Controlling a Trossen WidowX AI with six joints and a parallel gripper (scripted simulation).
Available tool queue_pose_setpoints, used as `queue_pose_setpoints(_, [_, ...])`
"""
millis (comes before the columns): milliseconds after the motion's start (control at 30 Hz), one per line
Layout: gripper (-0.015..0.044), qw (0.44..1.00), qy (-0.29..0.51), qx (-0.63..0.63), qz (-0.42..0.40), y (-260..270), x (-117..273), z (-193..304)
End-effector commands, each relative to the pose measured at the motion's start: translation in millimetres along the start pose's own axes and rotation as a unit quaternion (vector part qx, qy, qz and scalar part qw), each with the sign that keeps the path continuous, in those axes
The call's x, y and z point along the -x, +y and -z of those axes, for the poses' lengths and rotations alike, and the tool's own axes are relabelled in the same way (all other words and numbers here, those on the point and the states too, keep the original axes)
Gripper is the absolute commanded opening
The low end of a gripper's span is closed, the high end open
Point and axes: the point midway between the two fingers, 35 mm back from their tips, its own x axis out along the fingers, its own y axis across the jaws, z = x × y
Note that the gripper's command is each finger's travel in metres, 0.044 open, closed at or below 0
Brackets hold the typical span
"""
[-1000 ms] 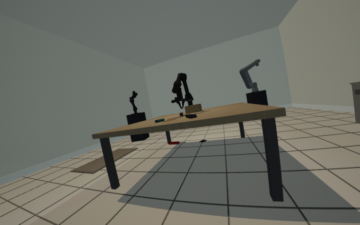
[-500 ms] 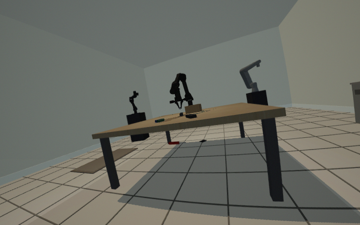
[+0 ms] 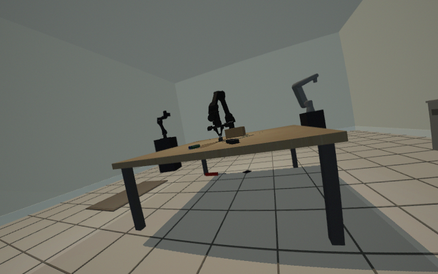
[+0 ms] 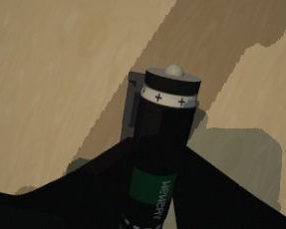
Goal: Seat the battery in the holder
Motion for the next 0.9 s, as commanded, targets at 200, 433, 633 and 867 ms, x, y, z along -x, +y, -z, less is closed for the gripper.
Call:
queue_pose_setpoints(200, [0.0060, 1.000, -0.025, -0.002, 0.000, 1.1, -2.4, 3.1])
queue_pose_setpoints(433, [0.0060, 0.999, -0.048, -0.002, 0.001, 1.3, -4.7, 5.8])
queue_pose_setpoints(633, [0.0060, 0.998, -0.068, -0.003, 0.002, 1.3, -6.8, 8.1])
queue_pose_setpoints(867, [0.0060, 0.996, -0.091, -0.003, 0.002, 1.3, -9.2, 10.6])
